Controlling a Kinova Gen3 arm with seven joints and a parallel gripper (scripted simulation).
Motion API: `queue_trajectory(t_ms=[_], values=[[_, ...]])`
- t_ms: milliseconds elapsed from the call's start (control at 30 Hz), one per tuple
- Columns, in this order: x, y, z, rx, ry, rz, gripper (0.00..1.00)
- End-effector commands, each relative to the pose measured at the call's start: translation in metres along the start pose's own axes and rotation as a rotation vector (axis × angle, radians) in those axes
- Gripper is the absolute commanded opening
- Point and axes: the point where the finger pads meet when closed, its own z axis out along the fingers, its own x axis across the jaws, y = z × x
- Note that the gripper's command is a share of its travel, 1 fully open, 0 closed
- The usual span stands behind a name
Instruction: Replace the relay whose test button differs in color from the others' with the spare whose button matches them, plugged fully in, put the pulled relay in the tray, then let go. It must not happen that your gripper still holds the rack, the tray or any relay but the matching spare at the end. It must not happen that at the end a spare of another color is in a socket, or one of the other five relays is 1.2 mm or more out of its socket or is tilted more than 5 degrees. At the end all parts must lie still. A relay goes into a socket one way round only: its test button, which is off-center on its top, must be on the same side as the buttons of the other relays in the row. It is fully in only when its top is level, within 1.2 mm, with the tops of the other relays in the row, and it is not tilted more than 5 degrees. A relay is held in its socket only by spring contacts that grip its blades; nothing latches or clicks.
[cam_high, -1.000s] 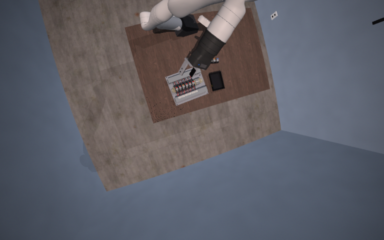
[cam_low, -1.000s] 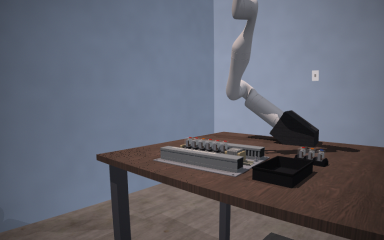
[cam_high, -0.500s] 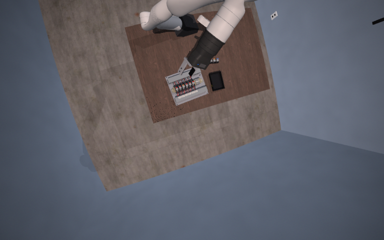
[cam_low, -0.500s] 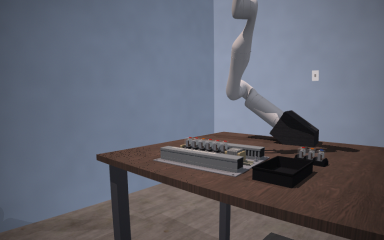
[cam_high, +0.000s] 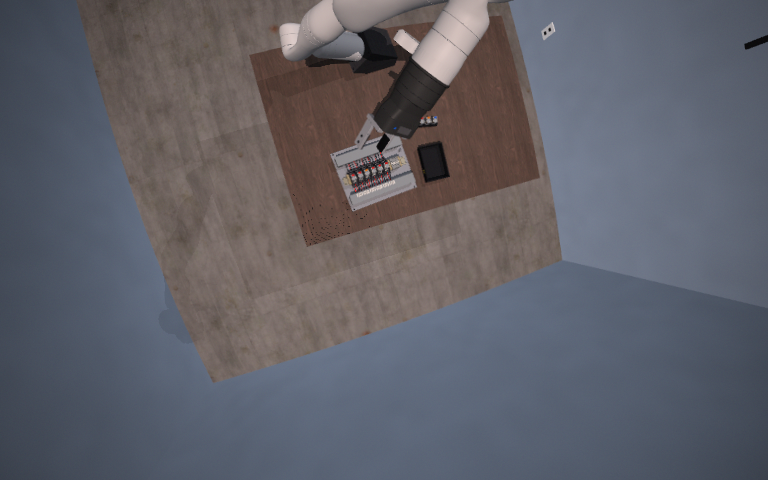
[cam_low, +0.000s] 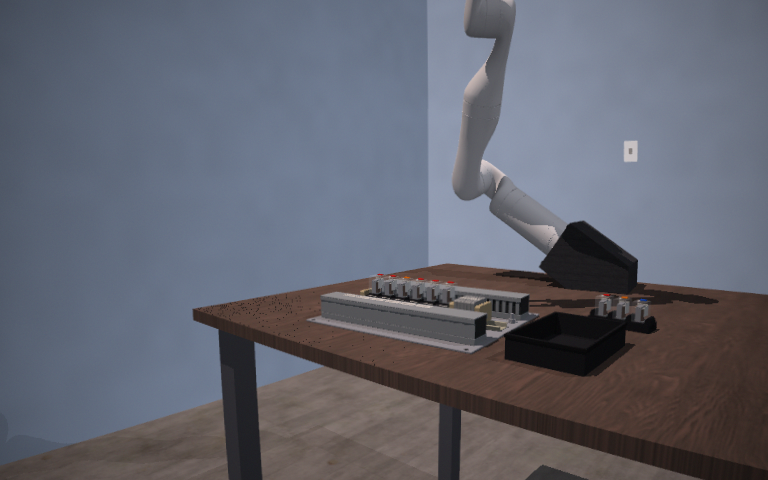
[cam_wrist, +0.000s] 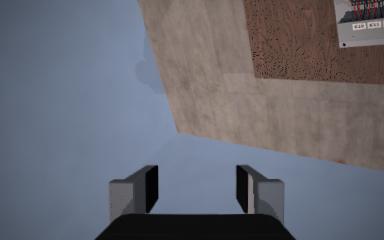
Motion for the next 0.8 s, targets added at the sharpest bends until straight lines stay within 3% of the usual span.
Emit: queue_trajectory(t_ms=[0,100,133,600,667,700,767], values=[[-0.0015,-0.0039,-0.0024,0.074,0.007,0.01,1.0],[-0.0016,-0.0042,-0.0025,0.08,0.008,0.011,1.0],[-0.0011,-0.0014,-0.001,0.006,0.001,0.001,1.0],[-0.0016,-0.0051,-0.0025,0.079,0.008,0.011,1.0],[-0.0016,-0.0051,-0.0025,0.079,0.008,0.011,1.0],[-0.0023,-0.0024,-0.0008,0.01,0.003,0.006,1.0],[-0.0021,-0.0029,-0.001,0.02,0.004,0.007,1.0]])
